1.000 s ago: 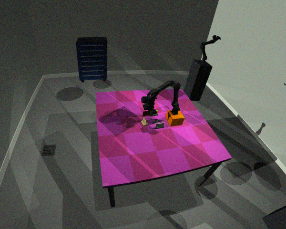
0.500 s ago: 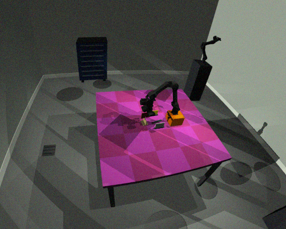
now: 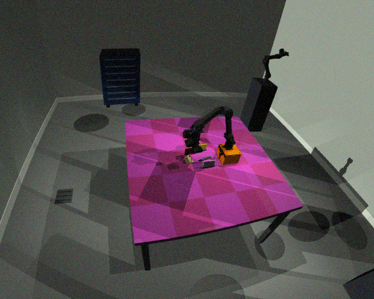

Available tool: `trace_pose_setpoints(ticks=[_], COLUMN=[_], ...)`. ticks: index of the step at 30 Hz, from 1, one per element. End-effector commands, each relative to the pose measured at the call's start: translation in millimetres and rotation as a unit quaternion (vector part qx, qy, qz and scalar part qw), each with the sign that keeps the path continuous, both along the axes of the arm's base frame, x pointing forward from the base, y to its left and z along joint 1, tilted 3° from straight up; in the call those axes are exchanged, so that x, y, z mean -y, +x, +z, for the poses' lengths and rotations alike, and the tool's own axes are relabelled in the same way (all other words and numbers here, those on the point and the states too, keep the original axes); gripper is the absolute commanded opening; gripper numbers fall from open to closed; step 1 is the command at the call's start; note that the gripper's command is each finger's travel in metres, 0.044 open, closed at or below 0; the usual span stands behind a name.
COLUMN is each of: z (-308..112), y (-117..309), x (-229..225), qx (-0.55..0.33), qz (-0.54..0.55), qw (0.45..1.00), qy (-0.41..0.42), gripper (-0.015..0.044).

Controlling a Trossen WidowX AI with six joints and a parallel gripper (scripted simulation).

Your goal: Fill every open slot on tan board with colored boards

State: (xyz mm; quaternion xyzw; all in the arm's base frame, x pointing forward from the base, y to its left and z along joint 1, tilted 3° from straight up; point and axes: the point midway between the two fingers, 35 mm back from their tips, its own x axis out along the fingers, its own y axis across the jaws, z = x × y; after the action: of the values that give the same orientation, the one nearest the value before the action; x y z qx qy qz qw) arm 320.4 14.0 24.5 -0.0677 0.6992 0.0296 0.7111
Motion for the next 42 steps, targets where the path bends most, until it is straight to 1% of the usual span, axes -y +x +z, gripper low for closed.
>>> trace_pose_setpoints(ticks=[1,42], z=[-2.9,-32.9], y=[0.0,0.5], x=[0.3,2.0], qx=[0.000,0.000], qz=[-0.001,-0.001], qw=[1.000,1.000], qy=[0.000,0.000], gripper=[0.0000,0.0000])
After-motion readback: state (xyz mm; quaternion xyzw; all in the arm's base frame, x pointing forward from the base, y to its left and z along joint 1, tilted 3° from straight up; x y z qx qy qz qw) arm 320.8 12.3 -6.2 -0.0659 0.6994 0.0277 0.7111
